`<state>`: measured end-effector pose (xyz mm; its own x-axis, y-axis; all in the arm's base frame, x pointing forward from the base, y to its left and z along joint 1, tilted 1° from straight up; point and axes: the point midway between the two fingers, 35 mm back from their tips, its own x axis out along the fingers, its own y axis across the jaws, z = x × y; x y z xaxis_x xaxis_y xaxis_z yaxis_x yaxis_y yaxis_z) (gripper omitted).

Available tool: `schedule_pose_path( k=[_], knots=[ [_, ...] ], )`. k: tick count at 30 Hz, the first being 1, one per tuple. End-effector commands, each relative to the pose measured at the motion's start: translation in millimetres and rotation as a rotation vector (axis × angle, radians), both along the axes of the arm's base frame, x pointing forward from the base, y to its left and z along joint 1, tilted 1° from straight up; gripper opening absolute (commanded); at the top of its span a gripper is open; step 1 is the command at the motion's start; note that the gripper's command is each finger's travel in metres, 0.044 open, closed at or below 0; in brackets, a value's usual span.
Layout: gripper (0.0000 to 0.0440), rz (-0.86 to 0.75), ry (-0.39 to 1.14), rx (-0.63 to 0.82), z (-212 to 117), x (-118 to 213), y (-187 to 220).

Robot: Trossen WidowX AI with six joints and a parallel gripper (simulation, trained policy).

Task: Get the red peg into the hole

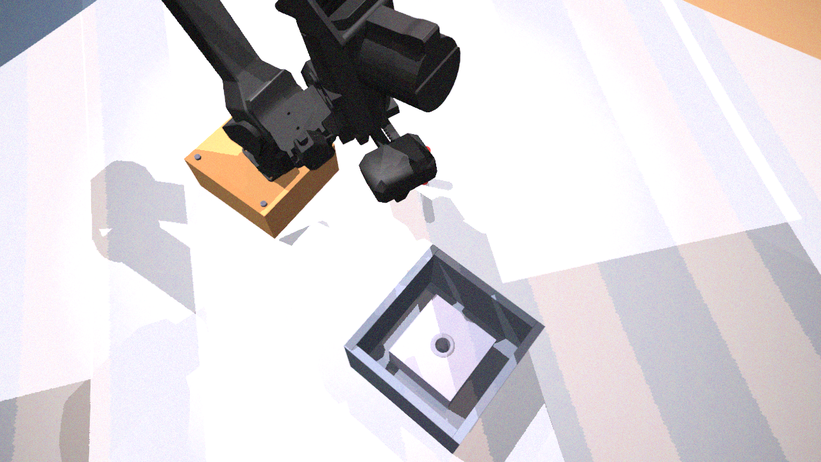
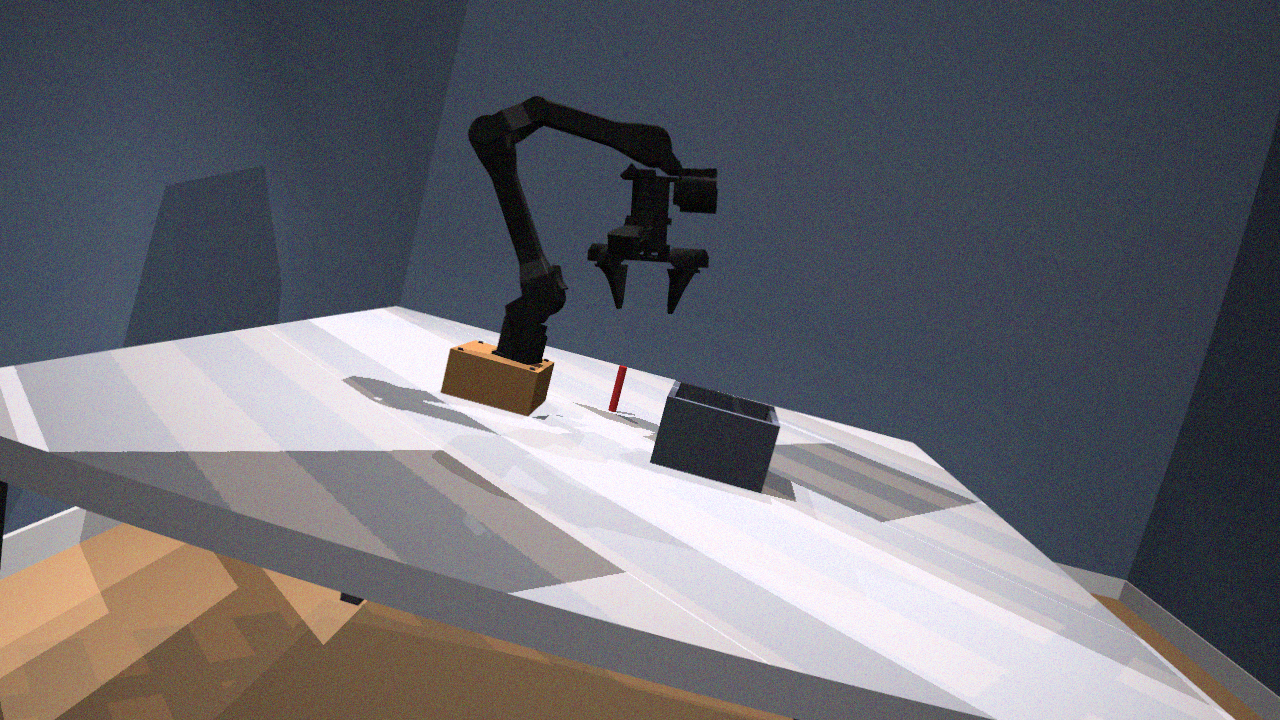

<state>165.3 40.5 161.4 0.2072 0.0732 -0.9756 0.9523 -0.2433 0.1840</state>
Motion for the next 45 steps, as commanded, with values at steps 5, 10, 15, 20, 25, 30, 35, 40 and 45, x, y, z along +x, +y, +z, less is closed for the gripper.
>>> schedule_pose_path(
  k=[5, 10, 15, 20, 25, 30, 35, 40, 45],
  knots=[
    [0.044, 0.166, 0.101, -0.065, -30, -11, 22],
    [0.044, 0.293, 0.134, -0.101, -49, -17, 37],
    [0.044, 0.416, 0.142, -0.128, -68, -20, 52],
    [0.044, 0.522, 0.128, -0.145, -86, -21, 65],
    [0.044, 0.603, 0.098, -0.152, -106, -20, 77],
    [0.044, 0.654, 0.063, -0.148, -128, -18, 87],
    [0.044, 0.68, 0.036, -0.135, -148, -18, 94],
    [0.0395, 0.689, 0.039, -0.119, -161, -20, 97],
    [0.0275, 0.7, 0.069, -0.101, -166, -25, 99]
  ],
)
